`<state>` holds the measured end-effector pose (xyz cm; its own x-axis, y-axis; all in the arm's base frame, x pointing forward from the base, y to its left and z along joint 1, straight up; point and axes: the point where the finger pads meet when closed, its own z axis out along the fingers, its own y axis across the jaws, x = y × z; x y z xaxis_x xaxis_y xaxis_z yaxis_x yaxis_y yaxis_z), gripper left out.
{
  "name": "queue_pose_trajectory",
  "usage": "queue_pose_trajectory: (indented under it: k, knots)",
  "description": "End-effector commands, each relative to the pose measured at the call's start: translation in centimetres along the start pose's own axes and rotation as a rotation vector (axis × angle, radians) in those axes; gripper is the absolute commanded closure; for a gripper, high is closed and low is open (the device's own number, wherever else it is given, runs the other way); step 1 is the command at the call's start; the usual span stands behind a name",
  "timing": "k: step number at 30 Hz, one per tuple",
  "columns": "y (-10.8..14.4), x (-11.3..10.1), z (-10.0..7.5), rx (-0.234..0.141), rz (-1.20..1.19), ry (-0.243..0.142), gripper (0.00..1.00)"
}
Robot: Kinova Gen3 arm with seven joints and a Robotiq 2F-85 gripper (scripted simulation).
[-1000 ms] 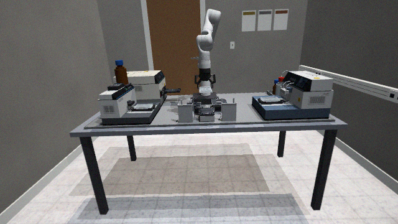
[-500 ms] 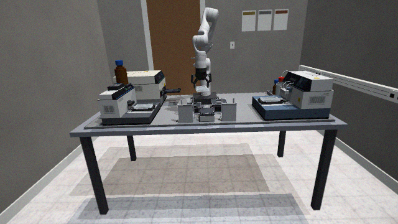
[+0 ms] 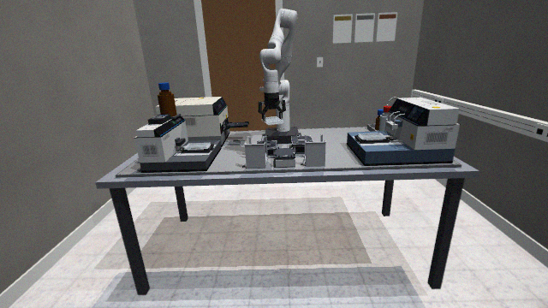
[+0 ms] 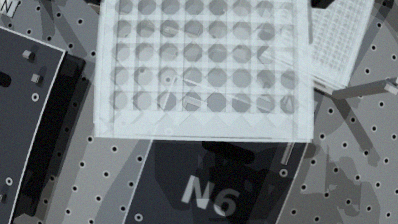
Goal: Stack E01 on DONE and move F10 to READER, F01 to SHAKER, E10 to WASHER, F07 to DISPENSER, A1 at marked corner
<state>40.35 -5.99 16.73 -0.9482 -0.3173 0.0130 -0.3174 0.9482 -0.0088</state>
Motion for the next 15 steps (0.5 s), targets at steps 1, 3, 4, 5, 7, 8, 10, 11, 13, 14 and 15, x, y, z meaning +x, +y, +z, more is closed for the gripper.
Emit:
queue_pose_trajectory:
  k: [1,3,4,5,7,8,10,11,13,14,15]
  knots:
    - [-0.9,1.2,-0.3,0.005,-0.006,-0.012,0.06]
    - [-1.1,1.8,-0.3,0.005,-0.019,-0.011,0.06]
    - [-1.1,2.1,-0.3,0.004,-0.033,-0.011,0.06]
    - [-1.2,2.3,-0.3,0.004,-0.046,-0.011,0.06]
    - [-1.4,3.0,-0.3,0.004,-0.070,-0.011,0.06]
    - [-1.4,3.0,-0.3,0.004,-0.070,-0.011,0.06]
    - [-1.5,3.2,-0.3,0.002,-0.077,-0.013,0.06]
    - [-1.6,3.6,-0.3,0.004,-0.093,-0.011,0.06]
    - [-1.8,4.2,-0.2,0.004,-0.117,-0.011,0.06]
    - [-1.9,4.5,-0.2,0.004,-0.129,-0.011,0.06]
    - [-2.0,4.8,-0.2,0.004,-0.140,-0.011,0.06]
